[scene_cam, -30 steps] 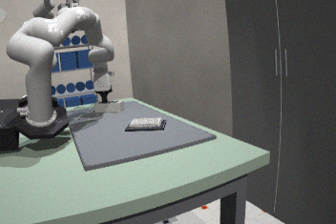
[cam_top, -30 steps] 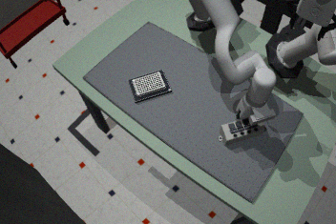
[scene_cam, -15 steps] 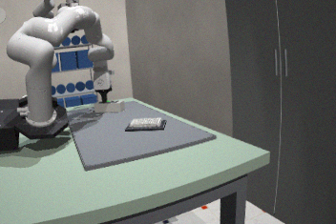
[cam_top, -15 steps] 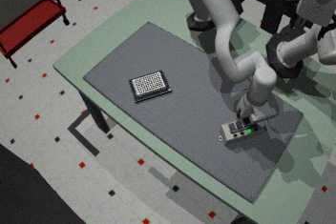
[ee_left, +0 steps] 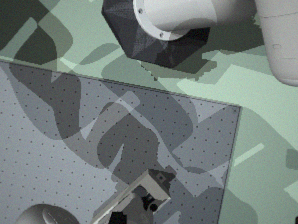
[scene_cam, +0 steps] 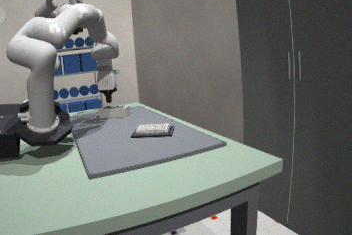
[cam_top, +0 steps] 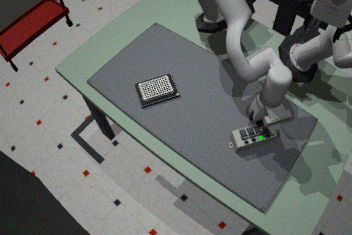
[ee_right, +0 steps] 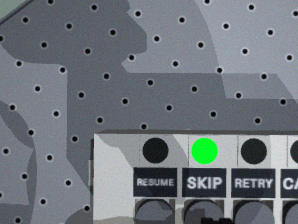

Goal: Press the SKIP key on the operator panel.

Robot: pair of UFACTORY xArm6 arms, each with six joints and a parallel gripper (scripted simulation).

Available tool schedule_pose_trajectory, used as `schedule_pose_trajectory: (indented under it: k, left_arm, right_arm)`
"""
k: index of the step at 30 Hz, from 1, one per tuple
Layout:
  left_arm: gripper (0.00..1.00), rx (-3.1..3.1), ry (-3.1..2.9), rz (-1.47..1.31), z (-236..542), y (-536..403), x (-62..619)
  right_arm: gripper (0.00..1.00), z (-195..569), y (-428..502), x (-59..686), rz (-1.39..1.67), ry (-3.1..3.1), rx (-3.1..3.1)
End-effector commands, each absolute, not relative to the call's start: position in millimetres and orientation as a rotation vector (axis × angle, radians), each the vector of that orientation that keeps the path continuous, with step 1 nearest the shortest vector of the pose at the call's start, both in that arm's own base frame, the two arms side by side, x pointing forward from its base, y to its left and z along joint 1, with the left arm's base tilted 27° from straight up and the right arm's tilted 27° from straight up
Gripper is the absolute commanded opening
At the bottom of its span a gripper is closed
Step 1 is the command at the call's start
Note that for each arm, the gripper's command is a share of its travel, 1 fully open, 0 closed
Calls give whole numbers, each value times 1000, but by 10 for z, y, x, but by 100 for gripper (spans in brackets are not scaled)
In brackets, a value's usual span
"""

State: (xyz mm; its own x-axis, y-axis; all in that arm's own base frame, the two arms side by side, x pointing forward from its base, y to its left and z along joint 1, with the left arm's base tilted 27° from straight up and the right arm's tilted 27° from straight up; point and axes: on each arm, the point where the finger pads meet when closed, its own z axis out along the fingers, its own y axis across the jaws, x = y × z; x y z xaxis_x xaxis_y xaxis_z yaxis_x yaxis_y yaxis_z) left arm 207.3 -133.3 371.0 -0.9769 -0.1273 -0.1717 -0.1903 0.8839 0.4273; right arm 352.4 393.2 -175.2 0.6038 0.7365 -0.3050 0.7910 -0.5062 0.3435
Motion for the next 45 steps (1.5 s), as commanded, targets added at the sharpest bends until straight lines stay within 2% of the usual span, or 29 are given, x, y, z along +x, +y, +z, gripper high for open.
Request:
schedule_pose_trajectory:
  k: [1, 45]
  left_arm:
    - [100, -247, 2913, 678, 3717, -1338, 2076]
    - [100, -247, 2913, 678, 3717, -1338, 2076]
  right_arm:
    - [0, -1655, 3997, 3527, -157, 1216, 2387]
    - [0, -1444, 4103, 3502, -157, 1216, 2387]
